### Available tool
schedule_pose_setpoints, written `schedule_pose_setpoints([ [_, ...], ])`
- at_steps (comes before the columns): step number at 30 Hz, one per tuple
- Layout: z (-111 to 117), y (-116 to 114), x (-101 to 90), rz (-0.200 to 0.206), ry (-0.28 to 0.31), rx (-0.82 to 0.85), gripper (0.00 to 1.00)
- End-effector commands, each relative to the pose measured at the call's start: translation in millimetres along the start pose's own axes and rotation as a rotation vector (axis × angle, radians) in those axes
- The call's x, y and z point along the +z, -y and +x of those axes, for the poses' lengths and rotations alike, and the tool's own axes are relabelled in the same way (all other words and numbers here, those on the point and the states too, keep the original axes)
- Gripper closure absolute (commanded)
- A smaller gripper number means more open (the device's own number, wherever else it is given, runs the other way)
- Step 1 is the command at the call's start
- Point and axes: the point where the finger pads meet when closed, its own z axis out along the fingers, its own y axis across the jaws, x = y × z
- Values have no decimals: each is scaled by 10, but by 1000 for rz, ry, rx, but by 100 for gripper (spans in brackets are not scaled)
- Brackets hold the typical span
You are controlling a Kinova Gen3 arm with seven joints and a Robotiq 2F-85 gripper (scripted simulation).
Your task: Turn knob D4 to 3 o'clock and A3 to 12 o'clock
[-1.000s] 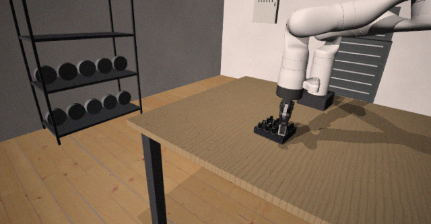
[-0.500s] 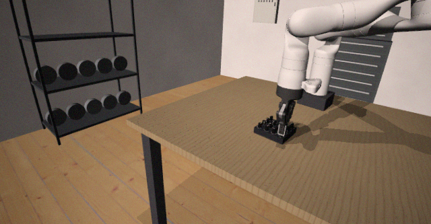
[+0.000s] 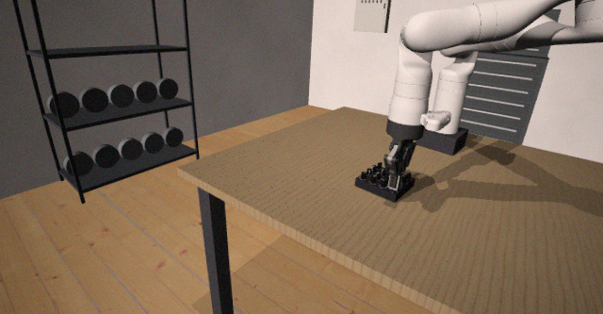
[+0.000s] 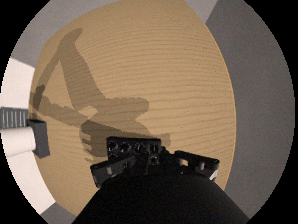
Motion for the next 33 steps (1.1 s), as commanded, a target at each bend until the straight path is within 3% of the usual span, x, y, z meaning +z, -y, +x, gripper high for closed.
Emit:
schedule_pose_setpoints([
  [1,21,-13,3,-4,-5,23,92],
  [33,22,-13,3,-4,-5,52,92],
])
